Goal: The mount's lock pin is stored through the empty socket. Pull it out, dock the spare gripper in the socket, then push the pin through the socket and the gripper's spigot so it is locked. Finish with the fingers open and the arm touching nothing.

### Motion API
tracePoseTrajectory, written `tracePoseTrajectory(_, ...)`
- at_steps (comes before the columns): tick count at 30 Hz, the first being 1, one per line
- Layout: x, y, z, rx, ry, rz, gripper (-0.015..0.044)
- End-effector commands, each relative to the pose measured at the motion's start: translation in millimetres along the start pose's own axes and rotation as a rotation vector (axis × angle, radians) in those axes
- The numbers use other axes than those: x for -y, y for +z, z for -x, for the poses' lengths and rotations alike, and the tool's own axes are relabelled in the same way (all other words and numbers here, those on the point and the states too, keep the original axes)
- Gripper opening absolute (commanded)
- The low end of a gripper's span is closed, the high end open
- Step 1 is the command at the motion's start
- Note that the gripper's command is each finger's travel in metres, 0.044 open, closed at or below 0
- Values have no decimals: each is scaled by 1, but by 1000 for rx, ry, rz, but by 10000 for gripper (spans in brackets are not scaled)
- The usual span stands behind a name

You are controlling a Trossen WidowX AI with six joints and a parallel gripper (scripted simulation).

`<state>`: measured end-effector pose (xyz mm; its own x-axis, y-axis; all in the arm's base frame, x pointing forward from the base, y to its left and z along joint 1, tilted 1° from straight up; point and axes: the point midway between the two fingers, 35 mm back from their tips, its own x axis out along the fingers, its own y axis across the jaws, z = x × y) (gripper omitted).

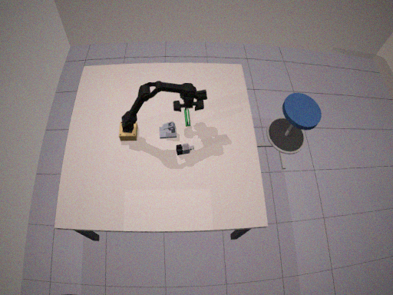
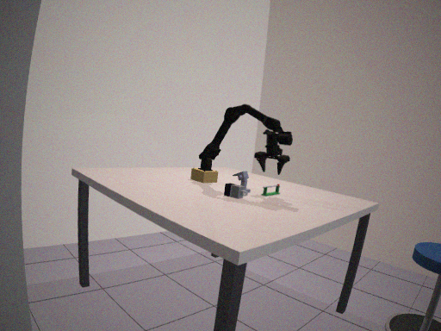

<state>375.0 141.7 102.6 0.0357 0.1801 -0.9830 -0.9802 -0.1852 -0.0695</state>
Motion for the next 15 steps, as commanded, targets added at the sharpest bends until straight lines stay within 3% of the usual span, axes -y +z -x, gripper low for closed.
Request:
tracePoseTrajectory(1,2,3,14,0,-3,1,440)
tracePoseTrajectory(7,2,8,50,1,-5,1,440)
tracePoseTrajectory(10,3,6,47,5,-18,-11,440)
tracePoseTrajectory(15,8,-54,50,97,-161,-348,440)
